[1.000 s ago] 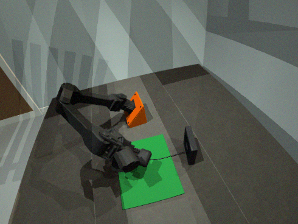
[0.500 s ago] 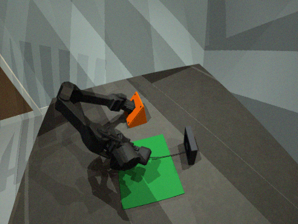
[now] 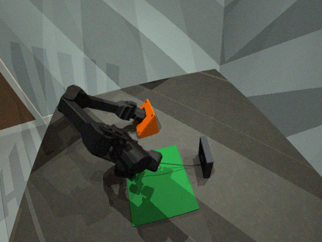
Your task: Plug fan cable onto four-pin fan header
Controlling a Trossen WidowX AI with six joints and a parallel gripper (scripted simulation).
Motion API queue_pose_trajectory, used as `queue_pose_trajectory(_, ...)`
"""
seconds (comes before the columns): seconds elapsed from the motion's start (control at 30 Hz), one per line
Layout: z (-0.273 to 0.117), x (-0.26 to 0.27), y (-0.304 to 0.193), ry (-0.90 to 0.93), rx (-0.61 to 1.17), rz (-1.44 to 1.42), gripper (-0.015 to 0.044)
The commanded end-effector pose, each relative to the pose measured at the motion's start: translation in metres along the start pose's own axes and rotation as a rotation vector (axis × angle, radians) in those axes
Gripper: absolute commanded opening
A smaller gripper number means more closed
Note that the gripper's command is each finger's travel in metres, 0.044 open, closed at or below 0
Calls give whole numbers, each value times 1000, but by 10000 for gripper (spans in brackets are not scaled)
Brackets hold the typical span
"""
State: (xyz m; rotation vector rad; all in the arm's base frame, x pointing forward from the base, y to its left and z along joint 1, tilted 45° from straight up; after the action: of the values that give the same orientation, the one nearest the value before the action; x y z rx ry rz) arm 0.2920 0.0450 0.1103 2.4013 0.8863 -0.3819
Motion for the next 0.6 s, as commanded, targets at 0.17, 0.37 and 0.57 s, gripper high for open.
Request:
queue_pose_trajectory(0.17,-29,-4,-9,2,0,2,0)
queue_pose_trajectory(0.37,-31,-3,-9,3,-8,-49,0)
queue_pose_trajectory(0.57,-32,2,-7,4,-41,-255,0)
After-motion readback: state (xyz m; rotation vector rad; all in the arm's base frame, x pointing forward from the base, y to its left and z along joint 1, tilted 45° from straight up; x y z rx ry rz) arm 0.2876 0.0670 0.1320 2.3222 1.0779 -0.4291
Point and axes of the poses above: the point midway between the two fingers, 35 mm back from their tips, its own z axis out along the fingers, its own x axis across the jaws, y = z × x, the point moved 2 cm from there along -z, back along the fingers, and after that the axes turned 11 degrees about z, right-handed, at the moved point
